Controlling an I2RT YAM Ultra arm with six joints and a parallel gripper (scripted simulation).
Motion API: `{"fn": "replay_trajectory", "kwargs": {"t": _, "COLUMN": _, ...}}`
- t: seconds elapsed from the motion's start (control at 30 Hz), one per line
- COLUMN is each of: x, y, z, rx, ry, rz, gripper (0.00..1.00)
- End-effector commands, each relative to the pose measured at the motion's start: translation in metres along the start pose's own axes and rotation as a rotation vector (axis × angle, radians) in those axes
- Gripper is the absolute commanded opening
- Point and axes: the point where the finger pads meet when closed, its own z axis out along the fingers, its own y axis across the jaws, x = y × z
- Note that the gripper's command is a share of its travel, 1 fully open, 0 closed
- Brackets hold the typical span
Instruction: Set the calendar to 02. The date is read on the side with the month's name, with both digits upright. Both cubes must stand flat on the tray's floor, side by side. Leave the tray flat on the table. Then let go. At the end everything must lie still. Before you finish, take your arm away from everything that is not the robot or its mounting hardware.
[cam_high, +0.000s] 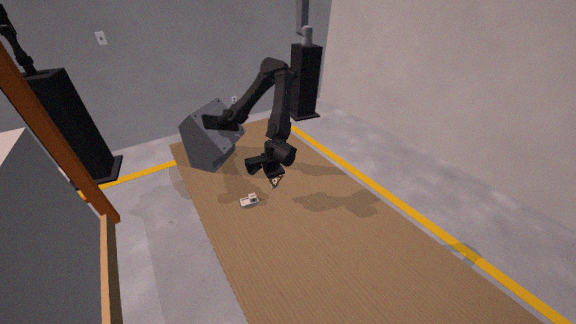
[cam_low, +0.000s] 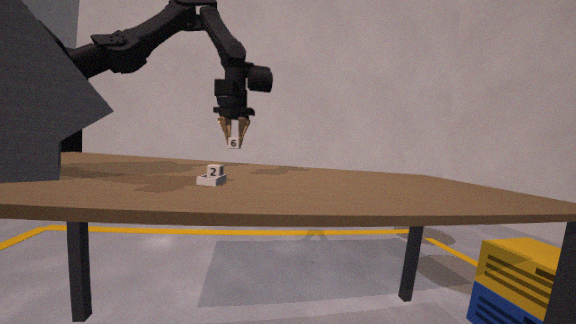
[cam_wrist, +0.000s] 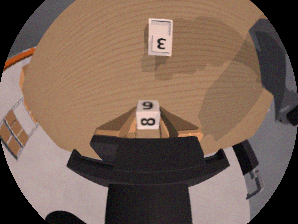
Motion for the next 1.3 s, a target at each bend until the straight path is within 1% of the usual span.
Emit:
{"fn": "replay_trajectory", "kwargs": {"t": 0.0, "x": -0.002, "y": -0.011, "z": -0.017, "rx": 0.049, "ry": -0.006, "rz": 0.012, "gripper": 0.26}}
{"fn": "replay_trajectory", "kwargs": {"t": 0.07, "x": -0.002, "y": -0.011, "z": -0.017, "rx": 0.049, "ry": -0.006, "rz": 0.012, "gripper": 0.26}}
{"fn": "replay_trajectory", "kwargs": {"t": 0.2, "x": -0.002, "y": -0.01, "z": -0.024, "rx": 0.049, "ry": -0.007, "rz": 0.012, "gripper": 0.26}}
{"fn": "replay_trajectory", "kwargs": {"t": 0.43, "x": -0.002, "y": -0.01, "z": -0.024, "rx": 0.049, "ry": -0.007, "rz": 0.012, "gripper": 0.26}}
{"fn": "replay_trajectory", "kwargs": {"t": 0.5, "x": -0.006, "y": -0.01, "z": -0.024, "rx": 0.05, "ry": -0.008, "rz": 0.011, "gripper": 0.26}}
{"fn": "replay_trajectory", "kwargs": {"t": 0.53, "x": -0.013, "y": -0.01, "z": -0.023, "rx": 0.053, "ry": -0.011, "rz": 0.009, "gripper": 0.26}}
{"fn": "replay_trajectory", "kwargs": {"t": 0.57, "x": -0.025, "y": -0.009, "z": -0.023, "rx": 0.058, "ry": -0.015, "rz": 0.008, "gripper": 0.26}}
{"fn": "replay_trajectory", "kwargs": {"t": 0.63, "x": -0.025, "y": -0.009, "z": -0.023, "rx": 0.058, "ry": -0.015, "rz": 0.008, "gripper": 0.26}}
{"fn": "replay_trajectory", "kwargs": {"t": 0.73, "x": -0.075, "y": -0.01, "z": -0.025, "rx": 0.066, "ry": -0.021, "rz": 0.007, "gripper": 0.26}}
{"fn": "replay_trajectory", "kwargs": {"t": 0.8, "x": -0.106, "y": -0.012, "z": -0.03, "rx": 0.06, "ry": -0.015, "rz": 0.011, "gripper": 0.26}}
{"fn": "replay_trajectory", "kwargs": {"t": 0.87, "x": -0.123, "y": -0.015, "z": -0.034, "rx": 0.051, "ry": -0.01, "rz": 0.014, "gripper": 0.26}}
{"fn": "replay_trajectory", "kwargs": {"t": 0.93, "x": -0.126, "y": -0.015, "z": -0.034, "rx": 0.049, "ry": -0.009, "rz": 0.014, "gripper": 0.26}}
{"fn": "replay_trajectory", "kwargs": {"t": 1.27, "x": -0.126, "y": -0.015, "z": -0.034, "rx": 0.049, "ry": -0.009, "rz": 0.014, "gripper": 0.26}}
